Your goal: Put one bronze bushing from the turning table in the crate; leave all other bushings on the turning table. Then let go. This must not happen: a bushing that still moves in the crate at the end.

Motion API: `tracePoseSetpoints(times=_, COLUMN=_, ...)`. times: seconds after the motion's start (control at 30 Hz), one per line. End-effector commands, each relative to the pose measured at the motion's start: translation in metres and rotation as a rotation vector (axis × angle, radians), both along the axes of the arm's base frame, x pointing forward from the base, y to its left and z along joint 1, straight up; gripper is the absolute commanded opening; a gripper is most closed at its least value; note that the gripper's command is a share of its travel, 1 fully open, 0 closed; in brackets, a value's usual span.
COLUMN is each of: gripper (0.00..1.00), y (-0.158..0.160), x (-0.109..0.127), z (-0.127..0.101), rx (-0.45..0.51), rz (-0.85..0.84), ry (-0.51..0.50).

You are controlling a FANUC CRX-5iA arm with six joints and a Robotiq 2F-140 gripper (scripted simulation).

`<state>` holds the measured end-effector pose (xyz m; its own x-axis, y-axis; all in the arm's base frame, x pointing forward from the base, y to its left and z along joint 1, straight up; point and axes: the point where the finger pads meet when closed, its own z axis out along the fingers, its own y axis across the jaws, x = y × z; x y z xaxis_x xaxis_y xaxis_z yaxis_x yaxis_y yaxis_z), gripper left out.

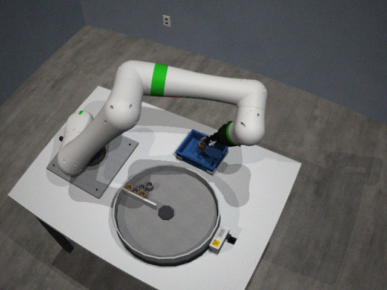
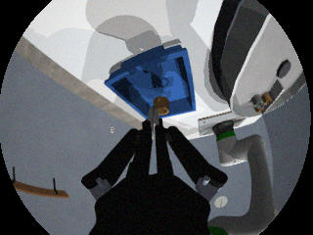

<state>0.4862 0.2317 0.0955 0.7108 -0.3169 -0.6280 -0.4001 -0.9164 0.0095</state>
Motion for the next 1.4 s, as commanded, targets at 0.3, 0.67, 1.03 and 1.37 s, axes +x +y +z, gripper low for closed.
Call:
tracePoseSetpoints(times=0.3, gripper=0.00, y=0.000, x=0.000, z=-0.012, rx=0.000, rz=0.000, ry=0.000)
tracePoseSetpoints(times=0.67, gripper=0.00, y=0.000, x=0.000, z=-0.028, rx=0.000, rz=0.000, ry=0.000)
tracePoseSetpoints(times=1.03, gripper=0.00, y=0.000, x=0.000, z=-0.039, rx=0.000, rz=0.000, ry=0.000)
tracePoseSetpoints(times=1.37, gripper=0.00, y=0.000, x=0.000, z=-0.041, rx=0.000, rz=0.000, ry=0.000)
